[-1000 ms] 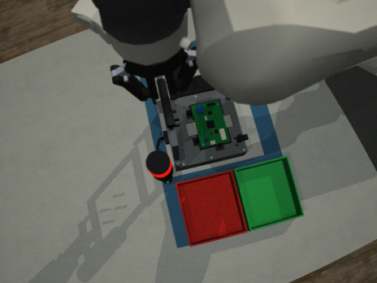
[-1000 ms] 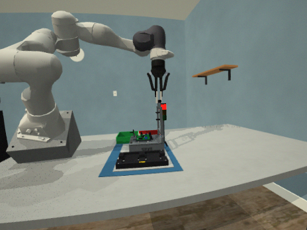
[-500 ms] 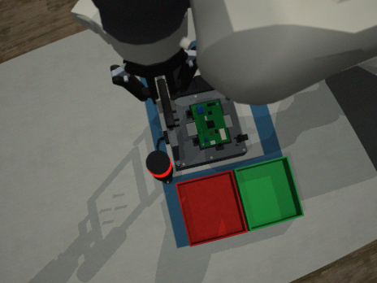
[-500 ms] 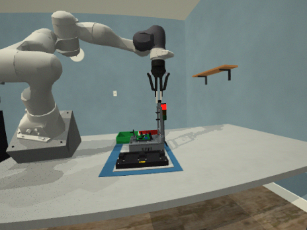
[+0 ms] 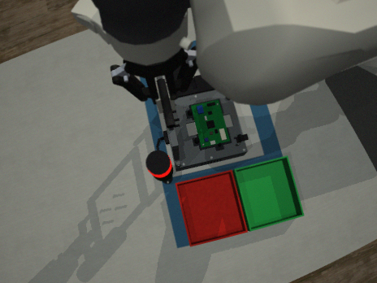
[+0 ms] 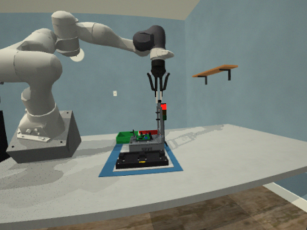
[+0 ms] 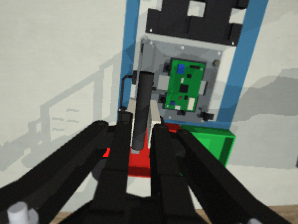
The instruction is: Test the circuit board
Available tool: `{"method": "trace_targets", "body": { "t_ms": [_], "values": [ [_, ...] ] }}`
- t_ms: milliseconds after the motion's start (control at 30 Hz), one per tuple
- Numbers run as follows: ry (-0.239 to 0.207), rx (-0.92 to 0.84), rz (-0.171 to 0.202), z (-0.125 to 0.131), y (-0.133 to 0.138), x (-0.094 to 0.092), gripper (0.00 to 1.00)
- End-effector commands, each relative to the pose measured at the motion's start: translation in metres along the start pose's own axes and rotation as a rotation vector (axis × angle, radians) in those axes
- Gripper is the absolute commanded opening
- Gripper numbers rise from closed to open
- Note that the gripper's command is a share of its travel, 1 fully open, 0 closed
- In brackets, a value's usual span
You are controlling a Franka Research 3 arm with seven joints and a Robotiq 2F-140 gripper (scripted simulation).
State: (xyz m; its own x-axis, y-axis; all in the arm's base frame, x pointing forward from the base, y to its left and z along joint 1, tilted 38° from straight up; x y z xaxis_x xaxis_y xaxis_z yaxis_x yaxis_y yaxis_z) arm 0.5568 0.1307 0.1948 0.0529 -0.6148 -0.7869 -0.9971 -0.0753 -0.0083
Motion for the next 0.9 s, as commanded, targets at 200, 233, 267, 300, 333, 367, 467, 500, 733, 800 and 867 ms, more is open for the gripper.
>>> {"method": "trace_targets", "body": {
  "t_ms": [200, 233, 267, 300, 333, 367, 467, 500, 733, 800, 867],
  "values": [
    [0.002, 0.001, -0.017, 0.0000, -0.0054, -0.0007, 0.00],
    [0.002, 0.001, -0.017, 0.0000, -0.0054, -0.0007, 0.00],
    [0.002, 0.001, -0.017, 0.0000, -0.0054, -0.0007, 0.00],
    [0.002, 0.001, -0.017, 0.0000, -0.0054, -0.0007, 0.00],
    [0.002, 0.001, -0.017, 0.0000, -0.0054, -0.0007, 0.00],
    [0.002, 0.001, -0.017, 0.0000, -0.0054, -0.0007, 0.16],
    [0.002, 0.001, -0.017, 0.0000, -0.0054, -0.0007, 0.16],
    [0.002, 0.001, -0.017, 0.0000, -0.0054, -0.0007, 0.16],
    [0.002, 0.001, -0.017, 0.0000, -0.0054, -0.0007, 0.16],
    [0.002, 0.001, -0.017, 0.0000, -0.0054, -0.0007, 0.16],
    [0.002, 0.001, -0.017, 0.0000, -0.0054, -0.0007, 0.16]
  ]
}}
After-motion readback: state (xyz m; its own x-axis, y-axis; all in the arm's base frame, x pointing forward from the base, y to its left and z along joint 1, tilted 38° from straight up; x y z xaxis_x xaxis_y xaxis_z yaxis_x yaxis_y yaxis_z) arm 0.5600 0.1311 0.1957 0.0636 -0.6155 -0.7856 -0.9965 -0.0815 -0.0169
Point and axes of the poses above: the point where the finger pads meet when closed, its own x axis out along the fingers, its own y axis across the jaws, z = x × y, the point moved 6 cm from there along -x, back along the fingers, and after that the axes turned 11 degrees about -x, right-handed, at the moved point
